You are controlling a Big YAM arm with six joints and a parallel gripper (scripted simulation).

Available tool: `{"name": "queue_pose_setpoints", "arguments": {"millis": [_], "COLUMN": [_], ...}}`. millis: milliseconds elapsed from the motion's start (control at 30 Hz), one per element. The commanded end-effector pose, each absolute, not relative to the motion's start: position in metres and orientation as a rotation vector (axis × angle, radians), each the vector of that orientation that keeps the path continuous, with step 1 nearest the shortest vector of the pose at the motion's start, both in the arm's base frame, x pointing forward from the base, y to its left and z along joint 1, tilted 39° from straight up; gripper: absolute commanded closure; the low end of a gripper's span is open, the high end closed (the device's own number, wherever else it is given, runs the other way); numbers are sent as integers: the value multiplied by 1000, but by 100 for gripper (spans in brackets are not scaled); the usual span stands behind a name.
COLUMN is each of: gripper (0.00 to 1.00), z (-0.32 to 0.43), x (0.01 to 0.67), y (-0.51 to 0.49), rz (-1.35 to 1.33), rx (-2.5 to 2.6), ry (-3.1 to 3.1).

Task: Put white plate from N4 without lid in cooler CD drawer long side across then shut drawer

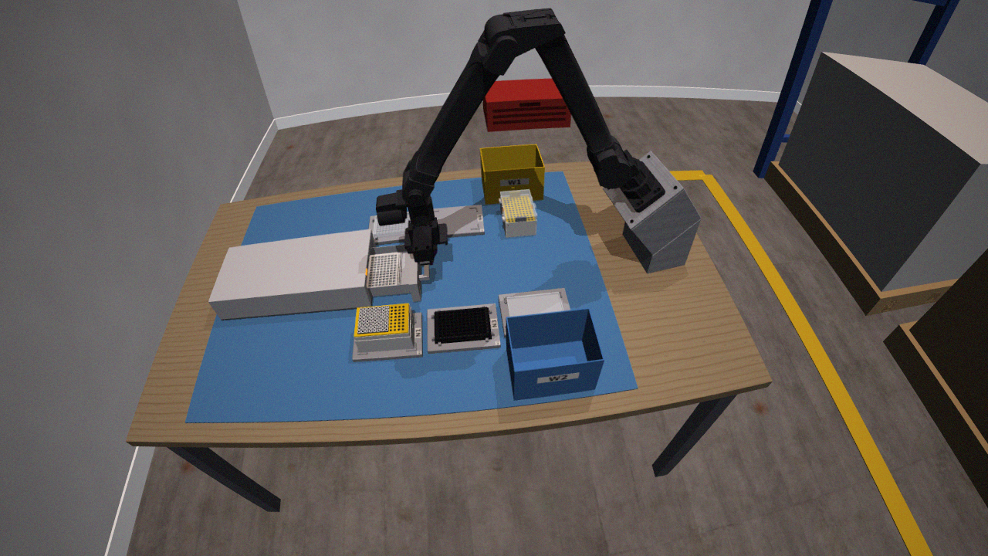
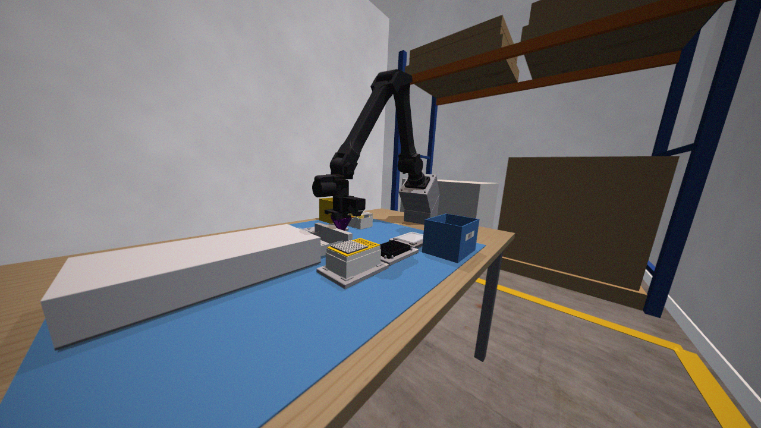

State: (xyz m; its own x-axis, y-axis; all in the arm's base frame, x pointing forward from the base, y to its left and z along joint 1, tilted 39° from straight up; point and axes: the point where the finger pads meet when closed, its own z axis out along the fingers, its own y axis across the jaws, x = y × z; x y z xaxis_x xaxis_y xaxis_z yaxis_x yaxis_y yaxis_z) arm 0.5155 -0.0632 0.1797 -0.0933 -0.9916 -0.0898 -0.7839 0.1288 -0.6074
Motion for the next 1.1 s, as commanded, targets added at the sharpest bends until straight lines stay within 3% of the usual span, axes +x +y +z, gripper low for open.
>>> {"name": "queue_pose_setpoints", "arguments": {"millis": [0,1067], "gripper": [100,100], "z": [204,222], "x": [543,565], "y": [-65,-69], "rz": [-608,-611], "rx": [-1682,-1680], "ry": [1899,1897]}}
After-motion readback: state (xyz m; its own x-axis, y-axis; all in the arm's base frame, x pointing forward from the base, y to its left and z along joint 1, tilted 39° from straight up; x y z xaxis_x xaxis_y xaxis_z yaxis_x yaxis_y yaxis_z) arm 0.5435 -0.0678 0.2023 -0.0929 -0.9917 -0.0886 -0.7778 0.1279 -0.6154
